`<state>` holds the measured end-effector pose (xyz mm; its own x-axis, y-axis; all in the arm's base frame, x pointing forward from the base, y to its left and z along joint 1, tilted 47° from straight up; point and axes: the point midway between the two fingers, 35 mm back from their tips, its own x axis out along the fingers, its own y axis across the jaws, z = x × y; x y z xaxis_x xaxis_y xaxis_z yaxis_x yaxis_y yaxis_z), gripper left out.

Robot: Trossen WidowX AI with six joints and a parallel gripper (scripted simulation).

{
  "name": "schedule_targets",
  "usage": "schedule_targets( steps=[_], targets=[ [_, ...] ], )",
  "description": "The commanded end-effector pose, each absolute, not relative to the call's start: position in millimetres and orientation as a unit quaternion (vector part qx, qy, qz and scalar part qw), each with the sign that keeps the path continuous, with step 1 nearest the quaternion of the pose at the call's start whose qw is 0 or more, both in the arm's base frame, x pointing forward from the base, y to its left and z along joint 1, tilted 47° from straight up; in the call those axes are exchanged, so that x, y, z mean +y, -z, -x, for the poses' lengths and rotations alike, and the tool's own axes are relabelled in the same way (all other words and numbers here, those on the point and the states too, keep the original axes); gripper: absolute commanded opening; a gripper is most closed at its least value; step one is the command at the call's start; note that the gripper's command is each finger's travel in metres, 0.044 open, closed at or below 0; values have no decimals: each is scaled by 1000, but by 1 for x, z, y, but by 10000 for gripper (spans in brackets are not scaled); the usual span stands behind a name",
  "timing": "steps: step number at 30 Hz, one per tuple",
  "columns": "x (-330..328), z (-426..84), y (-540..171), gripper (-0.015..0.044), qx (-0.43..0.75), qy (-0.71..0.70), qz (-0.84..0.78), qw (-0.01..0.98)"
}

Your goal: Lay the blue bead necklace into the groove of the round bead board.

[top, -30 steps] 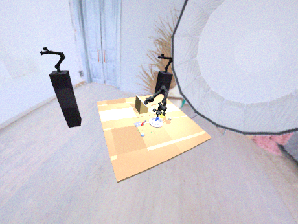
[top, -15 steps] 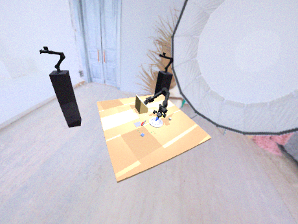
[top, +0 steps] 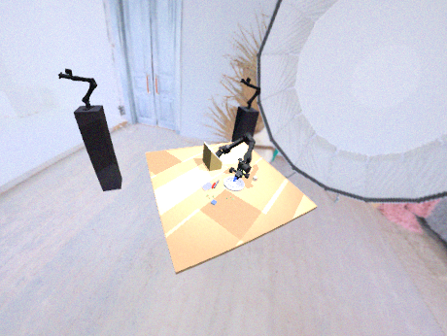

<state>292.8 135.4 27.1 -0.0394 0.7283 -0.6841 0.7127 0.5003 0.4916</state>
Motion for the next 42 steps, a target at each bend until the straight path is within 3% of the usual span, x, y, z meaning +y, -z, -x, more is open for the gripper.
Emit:
schedule_targets(
  steps=[1, 7, 24, 42],
  targets=[
    [140, -291, -22, 0, 722, -7, -501, 476],
    [146, -291, -17, 0, 723, -8, -501, 476],
    [135, -292, -28, 440, 722, -8, -500, 478],
    [127, -291, -32, 440, 722, -7, -501, 477]
  ],
)
